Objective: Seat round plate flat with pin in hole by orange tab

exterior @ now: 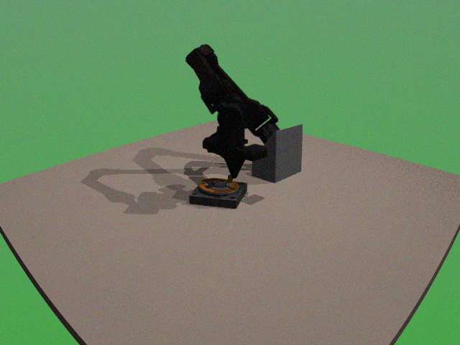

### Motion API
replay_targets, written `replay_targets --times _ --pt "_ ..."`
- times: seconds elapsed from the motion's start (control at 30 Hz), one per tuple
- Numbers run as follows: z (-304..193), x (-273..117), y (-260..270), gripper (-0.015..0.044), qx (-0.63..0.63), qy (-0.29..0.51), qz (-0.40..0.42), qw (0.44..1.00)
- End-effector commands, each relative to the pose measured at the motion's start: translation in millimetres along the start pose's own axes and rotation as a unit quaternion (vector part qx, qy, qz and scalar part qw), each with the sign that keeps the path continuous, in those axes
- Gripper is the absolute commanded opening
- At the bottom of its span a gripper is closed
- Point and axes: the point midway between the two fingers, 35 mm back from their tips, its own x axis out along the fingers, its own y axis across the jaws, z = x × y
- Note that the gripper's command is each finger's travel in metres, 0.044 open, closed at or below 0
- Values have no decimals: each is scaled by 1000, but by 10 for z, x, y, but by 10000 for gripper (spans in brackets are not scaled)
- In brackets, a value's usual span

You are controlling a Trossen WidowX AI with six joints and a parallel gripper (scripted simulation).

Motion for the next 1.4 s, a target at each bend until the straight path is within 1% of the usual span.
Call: replay_targets --times 0.0,0.67,1.37 --pt "-34 25 -65 0 -4 3 -7 1000" --pt "4 22 -279 0 -4 3 -7 1000" --pt "207 4 -494 0 -4 3 -8 1000"
